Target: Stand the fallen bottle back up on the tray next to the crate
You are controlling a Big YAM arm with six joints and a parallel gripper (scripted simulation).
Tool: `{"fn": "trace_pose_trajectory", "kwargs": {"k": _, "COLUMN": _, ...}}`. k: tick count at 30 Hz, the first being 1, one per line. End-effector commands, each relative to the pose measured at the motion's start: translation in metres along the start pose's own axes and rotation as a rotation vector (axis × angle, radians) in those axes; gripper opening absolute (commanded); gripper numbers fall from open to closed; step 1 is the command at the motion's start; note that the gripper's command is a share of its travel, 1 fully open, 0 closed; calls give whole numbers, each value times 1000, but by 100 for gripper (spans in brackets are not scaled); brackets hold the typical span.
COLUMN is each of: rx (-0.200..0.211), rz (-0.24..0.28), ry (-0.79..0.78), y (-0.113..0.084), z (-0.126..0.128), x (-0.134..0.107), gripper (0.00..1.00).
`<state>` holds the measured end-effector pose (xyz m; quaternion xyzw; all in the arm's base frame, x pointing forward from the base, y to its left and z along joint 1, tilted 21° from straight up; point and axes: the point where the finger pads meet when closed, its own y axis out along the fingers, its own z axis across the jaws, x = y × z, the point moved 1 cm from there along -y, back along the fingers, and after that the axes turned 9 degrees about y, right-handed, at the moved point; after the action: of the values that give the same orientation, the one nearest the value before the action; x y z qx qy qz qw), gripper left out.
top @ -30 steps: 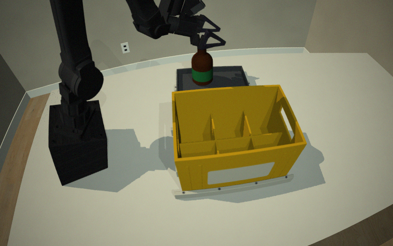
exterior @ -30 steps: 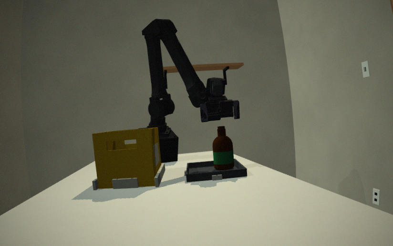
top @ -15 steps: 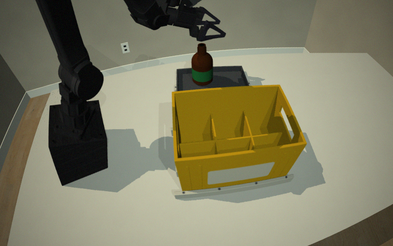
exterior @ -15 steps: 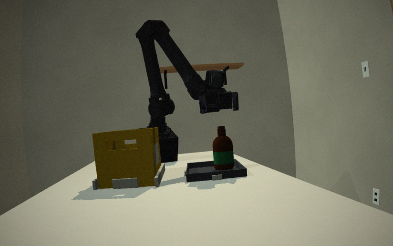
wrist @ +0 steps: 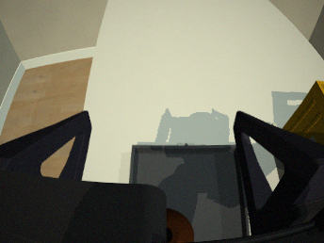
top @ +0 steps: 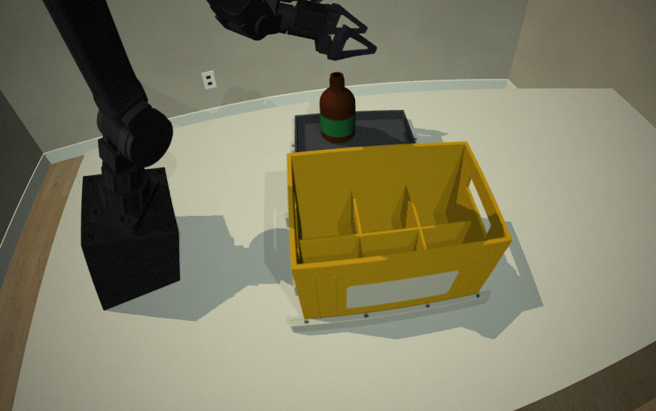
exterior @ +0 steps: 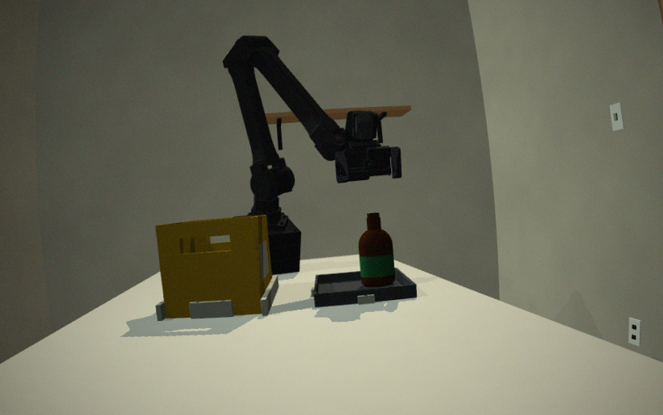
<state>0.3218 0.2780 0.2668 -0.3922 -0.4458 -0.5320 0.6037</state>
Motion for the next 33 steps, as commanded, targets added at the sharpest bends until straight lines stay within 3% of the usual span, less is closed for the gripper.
{"fn": "trace_pose_trajectory", "kwargs": {"k": 1, "rx": 23, "rz": -24, "ry": 29, "y": 0, "z": 20, "x": 25, "gripper": 100}}
{"fn": "trace_pose_trajectory", "kwargs": {"k": 5, "rx": 19, "rz": -8, "ry": 8, "y": 0, "z": 18, "x": 15, "gripper": 100}}
{"fn": "trace_pose_trajectory", "kwargs": {"k": 13, "rx": 20, "rz": -11, "ry": 12, "y": -2, "z": 17, "x": 18, "gripper": 100}}
{"fn": "trace_pose_trajectory", "kwargs": {"k": 14, "rx": 20, "rz": -11, "ry": 12, "y": -2, "z": 17, "x": 18, "gripper": 0}}
{"fn": "trace_pose_trajectory", "kwargs": {"k": 33, "rx": 20, "rz": -11, "ry": 12, "y": -2, "z": 17, "x": 18, "gripper": 0}}
